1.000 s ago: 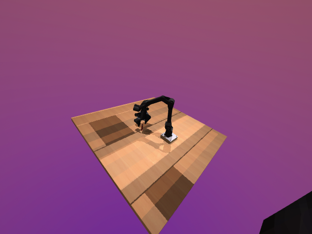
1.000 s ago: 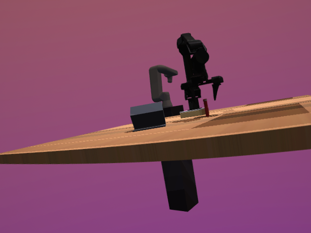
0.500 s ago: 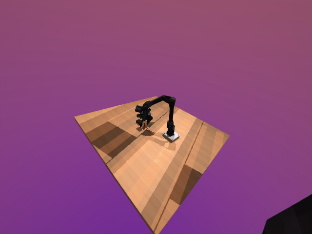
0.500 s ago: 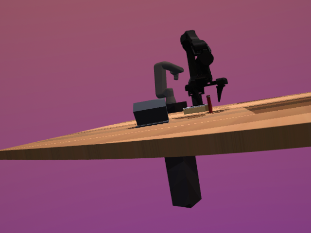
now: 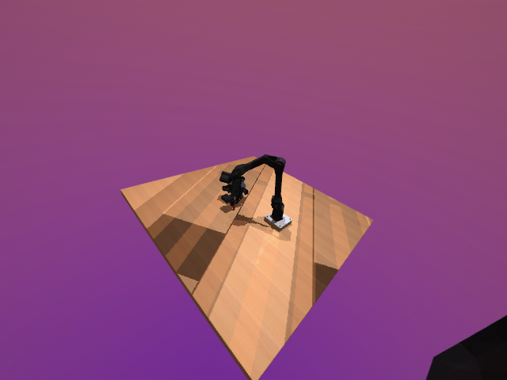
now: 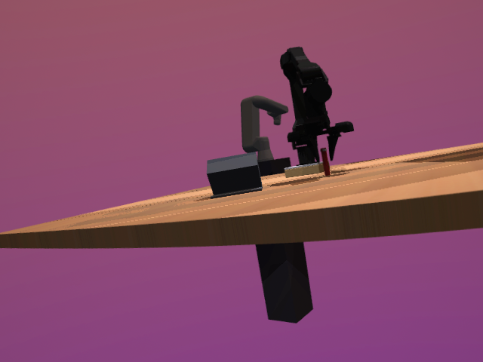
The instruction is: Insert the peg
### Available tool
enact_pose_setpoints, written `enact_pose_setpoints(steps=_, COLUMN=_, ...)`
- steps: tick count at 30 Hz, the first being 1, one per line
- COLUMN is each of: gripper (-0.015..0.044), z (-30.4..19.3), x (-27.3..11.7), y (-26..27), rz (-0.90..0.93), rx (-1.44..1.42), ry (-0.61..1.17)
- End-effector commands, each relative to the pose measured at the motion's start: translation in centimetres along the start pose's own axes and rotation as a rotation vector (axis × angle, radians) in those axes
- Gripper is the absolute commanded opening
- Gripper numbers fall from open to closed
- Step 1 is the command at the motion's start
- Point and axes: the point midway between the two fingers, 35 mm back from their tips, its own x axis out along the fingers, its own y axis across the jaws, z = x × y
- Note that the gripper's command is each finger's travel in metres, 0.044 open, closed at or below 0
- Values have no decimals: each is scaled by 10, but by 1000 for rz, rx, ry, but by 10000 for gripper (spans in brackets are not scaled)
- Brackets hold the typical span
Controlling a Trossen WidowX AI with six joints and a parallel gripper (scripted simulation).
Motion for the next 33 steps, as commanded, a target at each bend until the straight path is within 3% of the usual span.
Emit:
enact_pose_setpoints(steps=1, gripper=72, z=0, x=0, y=0, rz=1, rx=0, ry=-1)
enact_pose_setpoints(steps=3, gripper=20, z=0, x=0, y=0, rz=1, rx=0, ry=-1)
enact_pose_setpoints(steps=6, gripper=0, z=0, x=0, y=0, rz=1, rx=0, ry=-1)
enact_pose_setpoints(steps=18, gripper=0, z=1, x=-4, y=1, rz=1, rx=0, ry=0)
enact_pose_setpoints(steps=33, gripper=0, z=3, x=-62, y=1, rz=3, rx=4, ry=3)
